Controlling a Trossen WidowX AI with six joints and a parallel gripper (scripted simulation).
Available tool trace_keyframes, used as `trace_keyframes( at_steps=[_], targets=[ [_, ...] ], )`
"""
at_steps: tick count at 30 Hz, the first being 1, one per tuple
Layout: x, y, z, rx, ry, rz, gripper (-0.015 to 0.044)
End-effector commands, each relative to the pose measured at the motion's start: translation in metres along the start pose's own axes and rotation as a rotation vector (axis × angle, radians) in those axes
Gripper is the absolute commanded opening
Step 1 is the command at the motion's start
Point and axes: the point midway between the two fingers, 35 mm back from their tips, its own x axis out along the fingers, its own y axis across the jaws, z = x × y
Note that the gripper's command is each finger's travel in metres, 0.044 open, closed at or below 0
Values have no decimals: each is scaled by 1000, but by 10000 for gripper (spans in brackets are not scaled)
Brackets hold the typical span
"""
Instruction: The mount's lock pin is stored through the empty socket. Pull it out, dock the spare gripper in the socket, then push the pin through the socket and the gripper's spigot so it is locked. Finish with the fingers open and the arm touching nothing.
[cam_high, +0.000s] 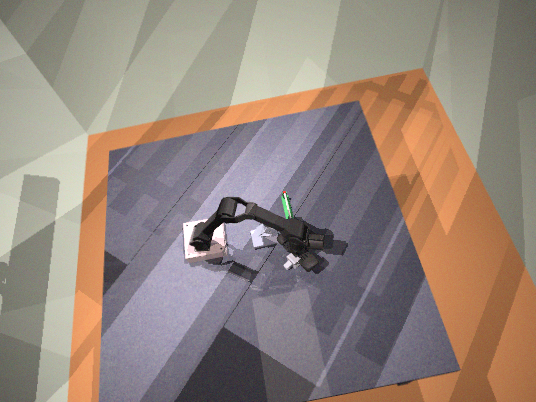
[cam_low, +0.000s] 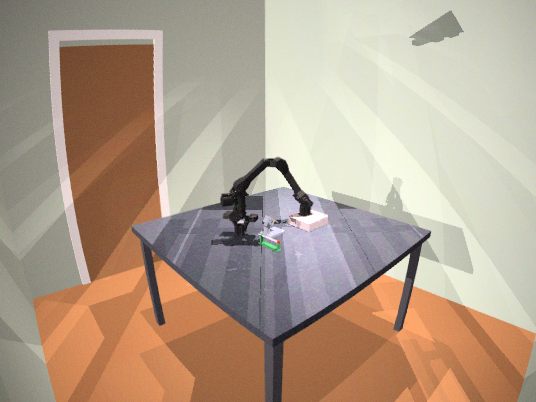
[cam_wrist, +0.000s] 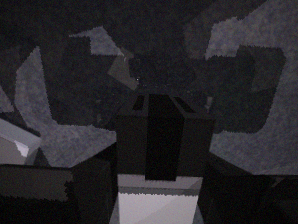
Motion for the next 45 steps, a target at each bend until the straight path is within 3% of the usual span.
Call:
trace_keyframes(
  at_steps=[1, 2, 10, 45],
  targets=[
    [-7, 0, -1, 3, 4, -1, 26],
    [-12, -1, 0, 3, 4, -1, 0],
    [-49, 0, -1, 3, 4, -1, 0],
    [-45, 3, -10, -764, 3, 3, 0]
  ],
)
